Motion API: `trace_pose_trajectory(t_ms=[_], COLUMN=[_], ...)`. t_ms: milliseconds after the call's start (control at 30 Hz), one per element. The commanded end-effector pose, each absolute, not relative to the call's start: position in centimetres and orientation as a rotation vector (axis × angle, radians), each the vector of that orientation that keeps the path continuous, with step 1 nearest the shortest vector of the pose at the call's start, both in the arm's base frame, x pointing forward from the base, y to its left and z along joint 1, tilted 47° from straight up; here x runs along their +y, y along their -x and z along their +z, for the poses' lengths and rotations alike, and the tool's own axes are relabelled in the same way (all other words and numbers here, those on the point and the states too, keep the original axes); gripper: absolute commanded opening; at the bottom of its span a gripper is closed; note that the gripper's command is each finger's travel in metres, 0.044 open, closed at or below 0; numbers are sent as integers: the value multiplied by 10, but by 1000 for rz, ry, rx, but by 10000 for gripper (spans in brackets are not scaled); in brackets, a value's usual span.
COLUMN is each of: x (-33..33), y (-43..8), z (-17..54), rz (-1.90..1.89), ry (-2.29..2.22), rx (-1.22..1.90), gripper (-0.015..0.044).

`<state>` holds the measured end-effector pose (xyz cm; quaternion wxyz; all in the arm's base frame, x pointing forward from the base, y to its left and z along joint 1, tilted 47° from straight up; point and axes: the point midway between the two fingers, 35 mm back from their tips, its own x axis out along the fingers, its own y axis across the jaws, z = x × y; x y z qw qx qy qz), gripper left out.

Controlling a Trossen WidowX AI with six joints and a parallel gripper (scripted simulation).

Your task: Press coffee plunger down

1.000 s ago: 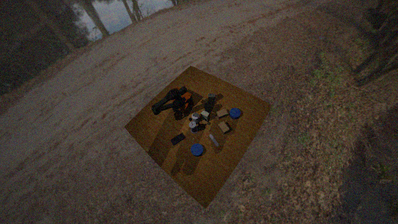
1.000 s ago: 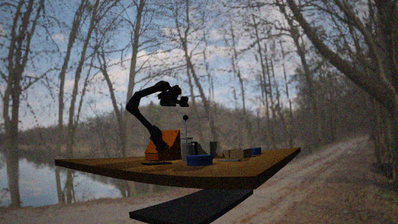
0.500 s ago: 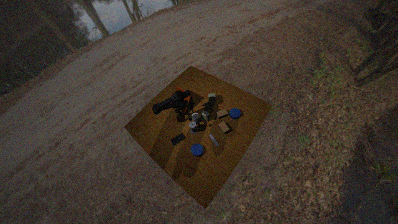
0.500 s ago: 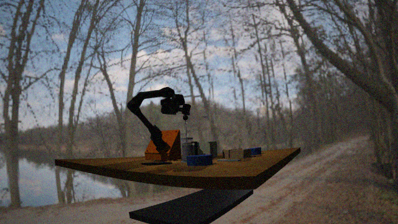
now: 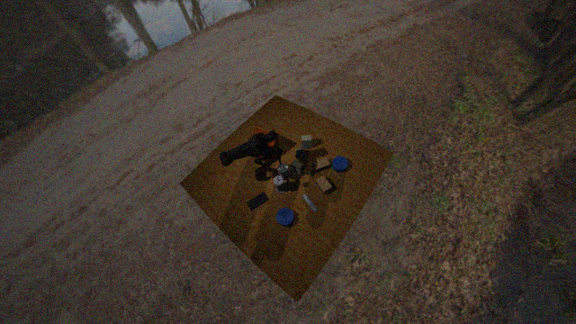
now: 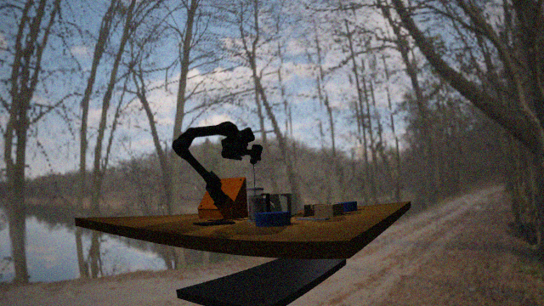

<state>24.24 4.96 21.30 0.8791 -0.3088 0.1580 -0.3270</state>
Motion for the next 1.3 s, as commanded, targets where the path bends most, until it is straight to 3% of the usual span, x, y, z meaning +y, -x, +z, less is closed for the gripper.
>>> trace_pose_trajectory(t_ms=[0,1267], x=[45,30], y=[-244,-271], z=[208,216], rz=[-689,-683], ry=[629,624], rx=[350,320], gripper=[440,440])
